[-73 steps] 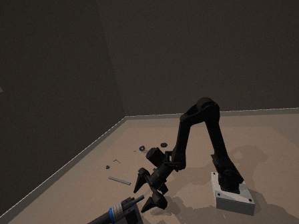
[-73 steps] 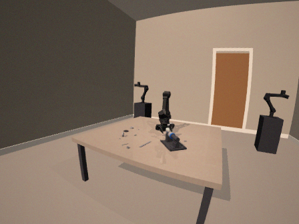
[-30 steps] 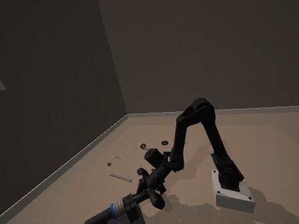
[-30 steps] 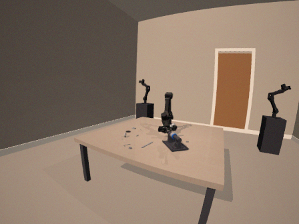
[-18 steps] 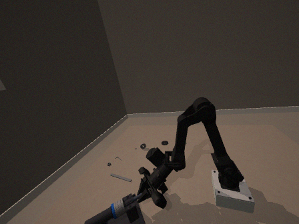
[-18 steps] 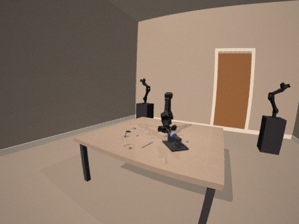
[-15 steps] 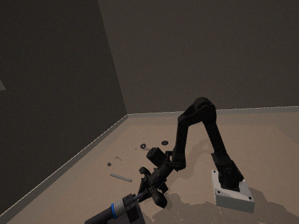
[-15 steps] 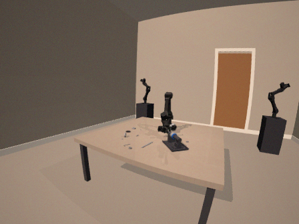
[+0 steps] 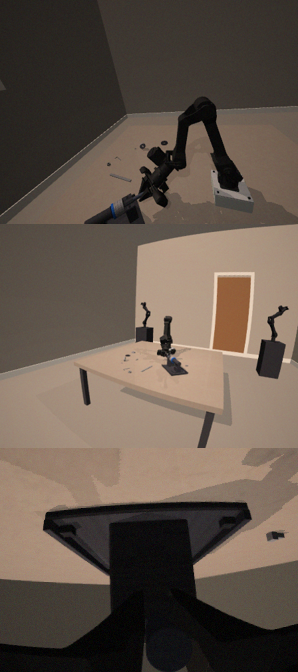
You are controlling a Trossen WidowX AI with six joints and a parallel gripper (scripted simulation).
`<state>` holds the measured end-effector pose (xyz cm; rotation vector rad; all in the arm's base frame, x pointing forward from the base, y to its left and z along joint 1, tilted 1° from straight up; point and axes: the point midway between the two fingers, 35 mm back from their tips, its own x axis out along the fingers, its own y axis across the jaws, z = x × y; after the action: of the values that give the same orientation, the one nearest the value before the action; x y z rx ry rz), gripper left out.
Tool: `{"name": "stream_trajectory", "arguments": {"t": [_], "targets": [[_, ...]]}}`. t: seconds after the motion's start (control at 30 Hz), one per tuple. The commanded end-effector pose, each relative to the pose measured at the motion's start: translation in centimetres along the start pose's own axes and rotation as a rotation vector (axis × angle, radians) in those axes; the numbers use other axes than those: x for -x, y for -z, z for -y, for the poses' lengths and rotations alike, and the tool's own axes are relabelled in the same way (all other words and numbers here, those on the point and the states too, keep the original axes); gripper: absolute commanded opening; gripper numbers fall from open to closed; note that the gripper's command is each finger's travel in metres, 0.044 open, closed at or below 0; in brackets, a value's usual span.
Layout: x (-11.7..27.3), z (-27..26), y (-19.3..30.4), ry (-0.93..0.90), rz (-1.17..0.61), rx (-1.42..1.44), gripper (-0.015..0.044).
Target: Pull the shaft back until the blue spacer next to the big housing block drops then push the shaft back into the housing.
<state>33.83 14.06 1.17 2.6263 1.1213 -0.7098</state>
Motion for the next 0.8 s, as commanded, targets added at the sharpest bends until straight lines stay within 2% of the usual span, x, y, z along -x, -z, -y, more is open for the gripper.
{"name": "stream_trajectory", "arguments": {"t": [0.0,0.77], "targets": [[0.07,0.0,-0.01,0.0,0.0,0.004,0.0],[0.3,0.0,-0.15,0.0,0.0,0.004,0.0]]}}
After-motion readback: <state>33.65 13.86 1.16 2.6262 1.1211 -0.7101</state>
